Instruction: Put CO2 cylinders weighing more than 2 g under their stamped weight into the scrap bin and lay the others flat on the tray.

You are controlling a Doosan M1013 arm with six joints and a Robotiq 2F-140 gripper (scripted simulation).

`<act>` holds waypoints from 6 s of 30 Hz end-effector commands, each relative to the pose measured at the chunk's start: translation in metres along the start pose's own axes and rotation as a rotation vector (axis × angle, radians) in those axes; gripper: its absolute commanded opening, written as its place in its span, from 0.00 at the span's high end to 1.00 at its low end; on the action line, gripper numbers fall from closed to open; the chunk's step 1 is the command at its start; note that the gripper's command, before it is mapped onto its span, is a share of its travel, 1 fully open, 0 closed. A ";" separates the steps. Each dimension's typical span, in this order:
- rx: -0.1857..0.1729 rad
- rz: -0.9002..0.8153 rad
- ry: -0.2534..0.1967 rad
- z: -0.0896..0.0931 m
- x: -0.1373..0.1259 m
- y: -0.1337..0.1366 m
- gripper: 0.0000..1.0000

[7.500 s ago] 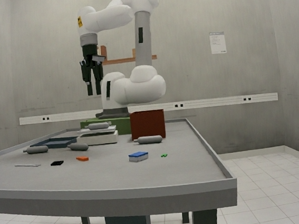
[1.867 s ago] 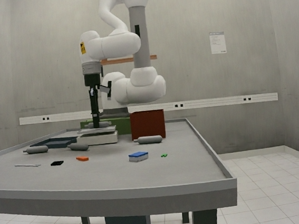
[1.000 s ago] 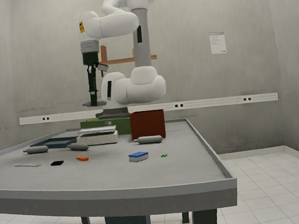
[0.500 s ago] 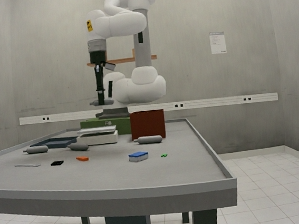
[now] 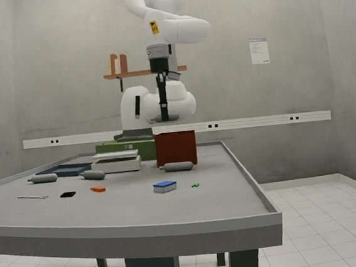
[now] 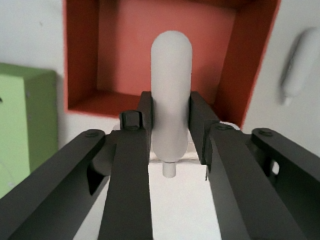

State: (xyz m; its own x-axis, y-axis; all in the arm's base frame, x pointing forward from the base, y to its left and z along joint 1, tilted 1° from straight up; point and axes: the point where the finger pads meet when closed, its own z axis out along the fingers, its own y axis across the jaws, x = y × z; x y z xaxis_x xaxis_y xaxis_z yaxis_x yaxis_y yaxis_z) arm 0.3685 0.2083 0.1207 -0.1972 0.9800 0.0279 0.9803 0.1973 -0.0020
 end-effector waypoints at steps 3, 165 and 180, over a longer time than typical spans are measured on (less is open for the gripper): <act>-0.003 0.005 -0.012 0.000 0.036 -0.002 0.90; -0.007 0.613 -0.011 0.026 -0.283 0.201 0.61; -0.007 0.613 -0.011 0.111 -0.284 0.202 0.61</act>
State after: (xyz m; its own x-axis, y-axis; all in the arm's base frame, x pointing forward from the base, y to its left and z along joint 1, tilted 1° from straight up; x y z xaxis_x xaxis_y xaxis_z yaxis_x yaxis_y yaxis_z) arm 0.6204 -0.0276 0.0146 0.4026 0.9153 0.0123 0.9154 -0.4026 -0.0089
